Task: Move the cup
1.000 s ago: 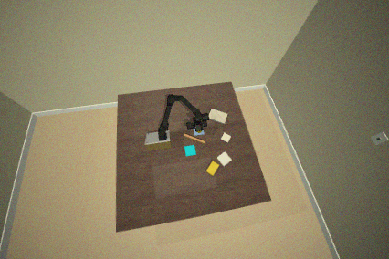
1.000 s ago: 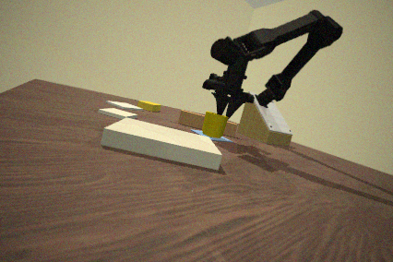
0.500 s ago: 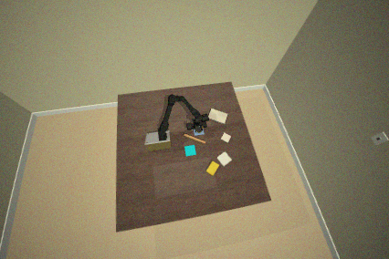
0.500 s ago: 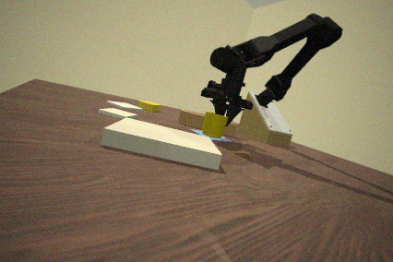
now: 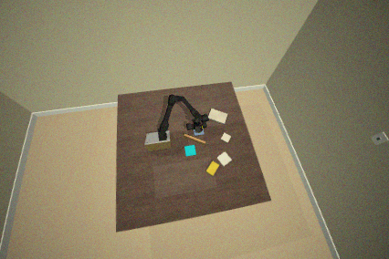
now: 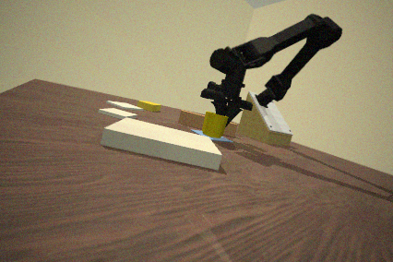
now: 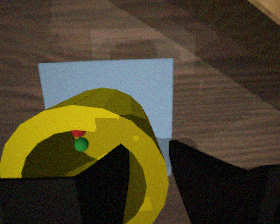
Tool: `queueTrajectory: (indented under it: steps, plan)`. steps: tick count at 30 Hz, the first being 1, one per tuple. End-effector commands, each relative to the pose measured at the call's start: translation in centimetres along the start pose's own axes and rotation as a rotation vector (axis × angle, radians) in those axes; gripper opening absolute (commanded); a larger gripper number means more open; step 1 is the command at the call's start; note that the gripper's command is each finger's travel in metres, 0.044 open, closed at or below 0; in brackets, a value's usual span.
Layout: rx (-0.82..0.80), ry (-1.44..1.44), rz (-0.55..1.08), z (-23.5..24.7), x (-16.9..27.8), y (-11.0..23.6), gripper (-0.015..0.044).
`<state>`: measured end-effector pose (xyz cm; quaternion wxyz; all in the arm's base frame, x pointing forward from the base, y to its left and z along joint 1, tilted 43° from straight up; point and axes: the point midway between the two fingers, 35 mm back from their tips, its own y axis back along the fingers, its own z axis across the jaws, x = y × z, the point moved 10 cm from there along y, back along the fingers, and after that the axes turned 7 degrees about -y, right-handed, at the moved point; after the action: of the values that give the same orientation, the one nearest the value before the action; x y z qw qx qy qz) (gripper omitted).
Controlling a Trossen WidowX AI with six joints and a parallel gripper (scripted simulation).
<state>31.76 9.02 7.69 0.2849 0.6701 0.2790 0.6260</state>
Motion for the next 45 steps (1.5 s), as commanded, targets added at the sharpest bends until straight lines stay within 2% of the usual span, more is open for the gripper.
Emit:
queueTrajectory:
  steps: [1, 14, 19, 35, 45]
  plan:
    - [-0.001, 0.001, 0.0, 0.0, 0.0, 0.0, 0.0093]
    - [-0.001, 0.001, 0.0, 0.0, 0.0, 0.0, 0.0]
    - [-0.001, 0.0, -0.002, 0.1, 0.0, 0.9, 0.0]
    - [0.0, -0.005, -0.007, 0.1, -0.5, 7.1, 0.0]
    - [0.003, -0.013, -0.01, 0.1, -0.9, 7.0, 0.0]
